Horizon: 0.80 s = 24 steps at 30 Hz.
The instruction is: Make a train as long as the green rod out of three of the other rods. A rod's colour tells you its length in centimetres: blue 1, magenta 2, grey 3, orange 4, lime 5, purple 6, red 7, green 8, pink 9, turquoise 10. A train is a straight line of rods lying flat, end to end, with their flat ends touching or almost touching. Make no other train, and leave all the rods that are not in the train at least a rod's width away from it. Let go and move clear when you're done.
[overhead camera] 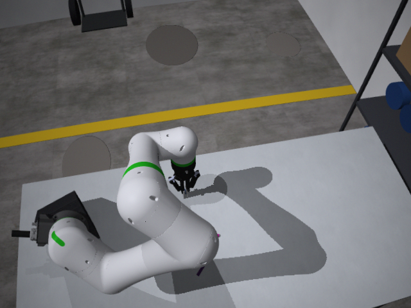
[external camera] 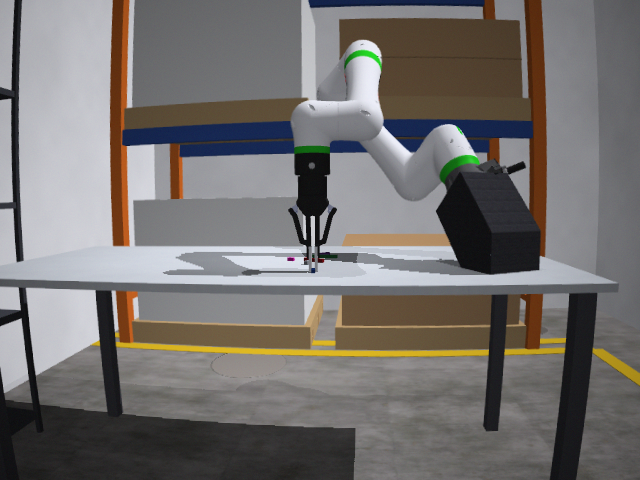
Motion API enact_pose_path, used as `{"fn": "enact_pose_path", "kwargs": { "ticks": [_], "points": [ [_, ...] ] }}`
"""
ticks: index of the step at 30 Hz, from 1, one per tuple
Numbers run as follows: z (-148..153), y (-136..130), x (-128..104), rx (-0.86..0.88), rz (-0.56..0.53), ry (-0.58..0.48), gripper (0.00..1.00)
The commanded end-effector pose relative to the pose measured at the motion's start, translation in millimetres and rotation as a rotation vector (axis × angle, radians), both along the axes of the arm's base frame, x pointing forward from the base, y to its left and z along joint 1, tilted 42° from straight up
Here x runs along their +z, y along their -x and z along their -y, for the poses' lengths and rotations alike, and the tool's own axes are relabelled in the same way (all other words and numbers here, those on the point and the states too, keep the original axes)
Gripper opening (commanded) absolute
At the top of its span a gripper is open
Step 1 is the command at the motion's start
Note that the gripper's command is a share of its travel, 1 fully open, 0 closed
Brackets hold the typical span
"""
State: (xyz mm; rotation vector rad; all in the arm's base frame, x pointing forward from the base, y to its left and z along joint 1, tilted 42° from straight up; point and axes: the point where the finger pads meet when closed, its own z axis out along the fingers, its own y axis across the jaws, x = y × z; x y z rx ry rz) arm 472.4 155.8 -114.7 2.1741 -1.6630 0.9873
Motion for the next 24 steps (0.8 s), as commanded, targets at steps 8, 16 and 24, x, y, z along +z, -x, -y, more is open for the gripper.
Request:
{"fn": "enact_pose_path", "kwargs": {
  "ticks": [8, 16, 24],
  "points": [
    [-0.3, 0.0, 0.0, 0.0, 0.0, 0.0, 0.03],
    [-0.3, 0.0, 0.0, 0.0, 0.0, 0.0, 0.08],
    [-0.3, 0.0, 0.0, 0.0, 0.0, 0.0, 0.12]
  ]
}}
